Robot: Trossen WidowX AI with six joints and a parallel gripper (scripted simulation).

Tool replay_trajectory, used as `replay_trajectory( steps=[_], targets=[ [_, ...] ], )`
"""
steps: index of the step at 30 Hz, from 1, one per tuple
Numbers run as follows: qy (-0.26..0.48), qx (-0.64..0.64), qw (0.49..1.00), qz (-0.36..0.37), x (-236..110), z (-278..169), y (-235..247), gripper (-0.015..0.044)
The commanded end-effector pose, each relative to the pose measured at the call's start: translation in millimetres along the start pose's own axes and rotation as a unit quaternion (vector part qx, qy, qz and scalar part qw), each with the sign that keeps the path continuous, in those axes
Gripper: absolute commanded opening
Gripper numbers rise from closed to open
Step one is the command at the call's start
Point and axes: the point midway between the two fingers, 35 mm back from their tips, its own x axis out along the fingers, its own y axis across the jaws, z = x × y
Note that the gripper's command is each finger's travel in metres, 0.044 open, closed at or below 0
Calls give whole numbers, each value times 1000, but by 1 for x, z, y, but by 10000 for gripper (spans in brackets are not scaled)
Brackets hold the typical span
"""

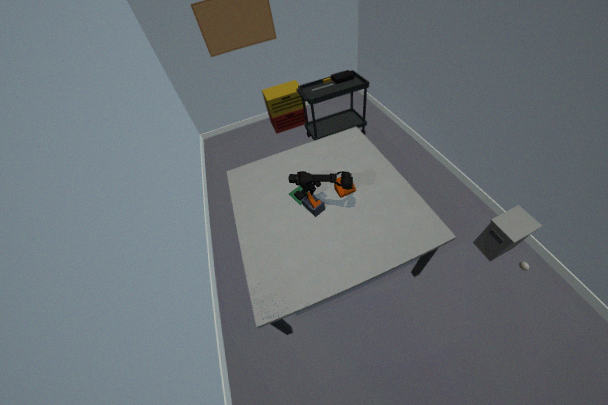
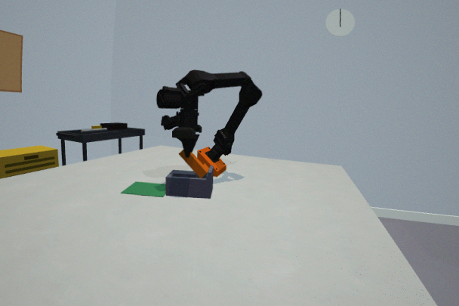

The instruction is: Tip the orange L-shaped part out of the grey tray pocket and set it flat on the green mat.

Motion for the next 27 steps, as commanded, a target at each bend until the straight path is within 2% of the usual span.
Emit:
replay_trajectory(
  steps=[1, 20, 27],
  targets=[
    [-4, -2, 1000, 2, -8, 2, 1, 0],
    [-4, -2, 1000, 2, -28, 2, 1, 0],
    [-5, -2, 1000, 2, -25, 24, -1, 0]
  ],
)
